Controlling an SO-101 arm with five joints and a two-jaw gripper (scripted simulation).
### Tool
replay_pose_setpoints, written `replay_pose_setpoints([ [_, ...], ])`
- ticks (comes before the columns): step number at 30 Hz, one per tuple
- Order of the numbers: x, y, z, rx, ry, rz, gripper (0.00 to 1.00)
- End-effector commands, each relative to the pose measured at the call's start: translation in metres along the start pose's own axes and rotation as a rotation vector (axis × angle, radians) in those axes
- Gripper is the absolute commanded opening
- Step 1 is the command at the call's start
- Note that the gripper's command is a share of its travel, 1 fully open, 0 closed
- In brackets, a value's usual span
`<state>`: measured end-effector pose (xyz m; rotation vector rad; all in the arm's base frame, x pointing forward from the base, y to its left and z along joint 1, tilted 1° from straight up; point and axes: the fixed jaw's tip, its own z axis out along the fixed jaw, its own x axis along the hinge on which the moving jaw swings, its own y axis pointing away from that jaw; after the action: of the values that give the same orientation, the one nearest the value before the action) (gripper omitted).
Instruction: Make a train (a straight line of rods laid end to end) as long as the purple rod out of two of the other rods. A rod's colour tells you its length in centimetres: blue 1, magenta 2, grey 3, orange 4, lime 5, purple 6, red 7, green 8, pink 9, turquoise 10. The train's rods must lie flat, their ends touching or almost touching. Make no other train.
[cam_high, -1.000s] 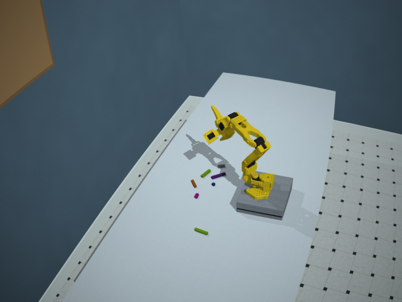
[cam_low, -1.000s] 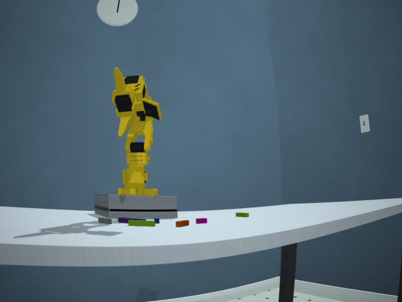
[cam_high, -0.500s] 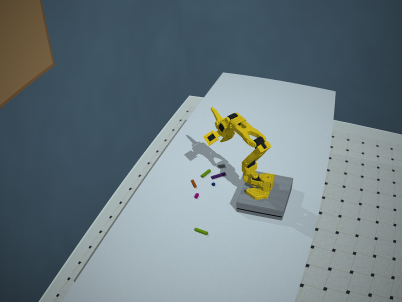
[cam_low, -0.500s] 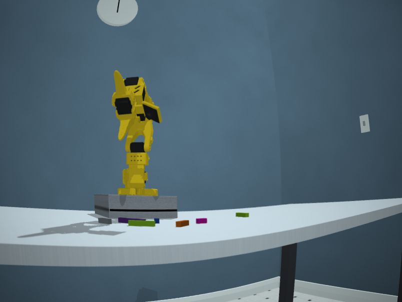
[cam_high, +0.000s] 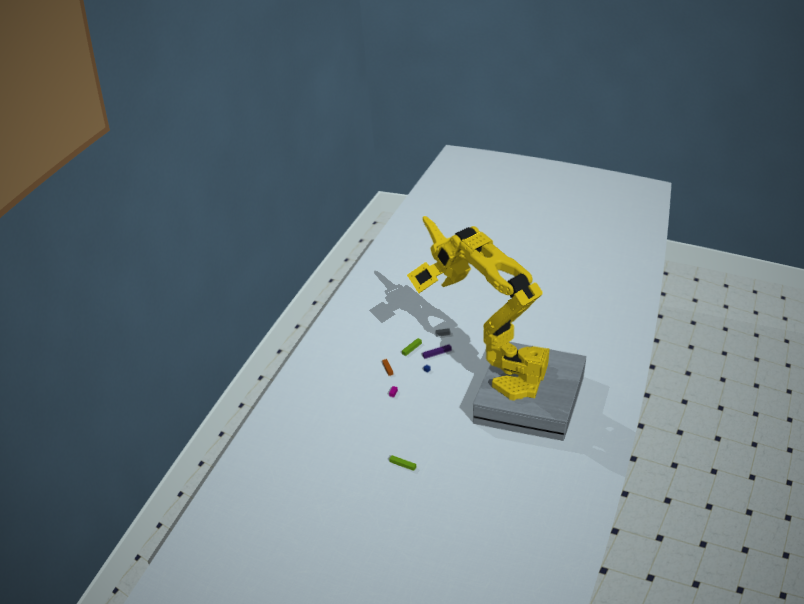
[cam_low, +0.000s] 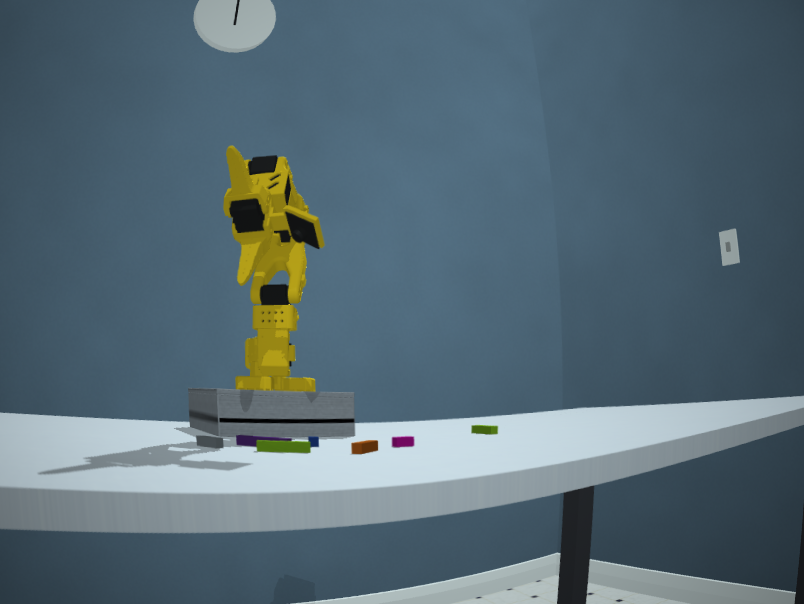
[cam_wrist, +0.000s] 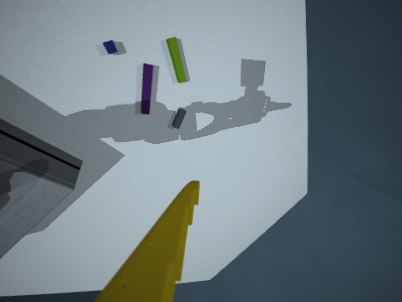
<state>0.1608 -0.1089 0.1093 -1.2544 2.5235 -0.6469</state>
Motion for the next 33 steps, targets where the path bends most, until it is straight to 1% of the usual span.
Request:
replay_pose_setpoints([
  [1, 0.0000, 0.0006, 0.0005, -0.002, -0.001, -0.002, 1.00],
  [14, 0.0004, 0.0070, 0.0074, -0.039, 0.000, -0.020, 1.00],
  [16, 0.0004, 0.0070, 0.0074, -0.039, 0.000, -0.020, 1.00],
  [17, 0.0002, 0.0039, 0.0033, -0.020, 0.000, -0.011, 1.00],
  [33, 0.0004, 0.0103, 0.0101, -0.056, 0.002, 0.009, 1.00],
])
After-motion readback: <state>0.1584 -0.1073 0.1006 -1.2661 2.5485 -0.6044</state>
